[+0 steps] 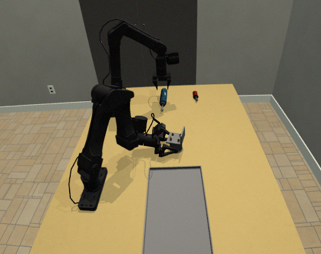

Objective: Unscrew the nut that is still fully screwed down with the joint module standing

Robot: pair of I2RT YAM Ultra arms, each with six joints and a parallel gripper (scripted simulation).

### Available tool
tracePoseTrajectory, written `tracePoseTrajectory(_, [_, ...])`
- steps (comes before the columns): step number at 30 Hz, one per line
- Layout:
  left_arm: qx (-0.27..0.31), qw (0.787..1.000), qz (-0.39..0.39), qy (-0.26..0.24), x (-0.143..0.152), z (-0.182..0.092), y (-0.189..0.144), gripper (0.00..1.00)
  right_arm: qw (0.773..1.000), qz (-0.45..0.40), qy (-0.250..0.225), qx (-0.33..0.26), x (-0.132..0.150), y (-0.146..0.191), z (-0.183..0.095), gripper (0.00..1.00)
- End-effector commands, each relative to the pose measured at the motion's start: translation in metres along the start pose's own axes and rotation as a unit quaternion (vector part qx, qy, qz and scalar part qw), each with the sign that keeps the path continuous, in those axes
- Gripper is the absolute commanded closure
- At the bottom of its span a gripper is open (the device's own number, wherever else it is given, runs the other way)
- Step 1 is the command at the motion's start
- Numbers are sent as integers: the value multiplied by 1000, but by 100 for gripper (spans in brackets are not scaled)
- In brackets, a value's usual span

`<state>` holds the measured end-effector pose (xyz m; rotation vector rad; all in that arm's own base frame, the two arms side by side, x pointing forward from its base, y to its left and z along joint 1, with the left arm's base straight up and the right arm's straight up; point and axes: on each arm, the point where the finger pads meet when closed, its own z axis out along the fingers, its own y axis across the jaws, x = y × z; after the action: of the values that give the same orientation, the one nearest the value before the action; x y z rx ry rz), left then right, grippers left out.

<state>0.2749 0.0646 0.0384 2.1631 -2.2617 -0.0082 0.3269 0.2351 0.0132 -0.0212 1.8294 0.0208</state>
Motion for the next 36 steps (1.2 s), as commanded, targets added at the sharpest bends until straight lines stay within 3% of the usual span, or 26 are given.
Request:
tracePoseTrajectory(1, [17,1000,0,-3,1,-13,-9,35,1000,-4,6,2,4,2,6,14])
tracePoseTrajectory(14, [17,1000,0,-3,1,-13,-9,35,1000,-4,6,3,3,0,4,14])
tracePoseTrajectory(15, [17,1000,0,-3,1,-13,-9,35,1000,-4,6,3,3,0,4,26])
tracePoseTrajectory(31, [17,1000,0,-3,1,-13,-9,35,1000,-4,6,3,3,0,4,26])
tracePoseTrajectory(32, [17,1000,0,-3,1,-13,-9,35,1000,-4,6,3,3,0,4,37])
tracePoseTrajectory(36, [17,1000,0,-3,1,-13,-9,35,1000,-4,6,1,3,1,4,37])
